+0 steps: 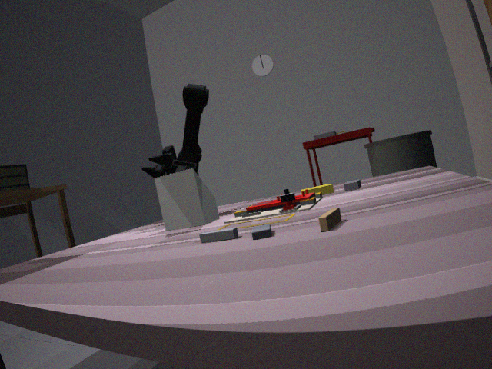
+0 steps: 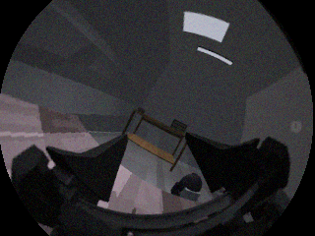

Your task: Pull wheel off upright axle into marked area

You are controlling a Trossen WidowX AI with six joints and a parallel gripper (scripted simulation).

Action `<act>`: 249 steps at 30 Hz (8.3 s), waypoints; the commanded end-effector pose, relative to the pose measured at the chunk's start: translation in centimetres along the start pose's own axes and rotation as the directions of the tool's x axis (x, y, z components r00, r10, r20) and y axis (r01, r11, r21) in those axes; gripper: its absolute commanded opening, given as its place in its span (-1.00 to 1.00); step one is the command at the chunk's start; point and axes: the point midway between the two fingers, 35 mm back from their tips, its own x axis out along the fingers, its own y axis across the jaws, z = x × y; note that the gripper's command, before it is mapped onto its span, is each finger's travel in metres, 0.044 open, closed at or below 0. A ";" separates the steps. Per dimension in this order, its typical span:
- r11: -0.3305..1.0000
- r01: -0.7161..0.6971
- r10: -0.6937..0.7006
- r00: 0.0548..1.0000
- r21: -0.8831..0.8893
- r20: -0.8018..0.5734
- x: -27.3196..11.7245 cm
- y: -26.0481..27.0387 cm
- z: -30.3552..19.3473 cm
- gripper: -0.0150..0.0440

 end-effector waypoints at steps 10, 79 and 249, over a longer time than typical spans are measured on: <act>0.969 0.153 -0.081 0.939 0.195 -0.335 -3.9 -3.6 -6.4 0.53; -0.850 -0.375 0.496 -0.331 -0.370 -0.803 -46.6 29.1 22.0 0.53; -0.846 -0.379 0.502 -0.328 -0.375 -0.800 -36.9 36.3 23.8 -0.49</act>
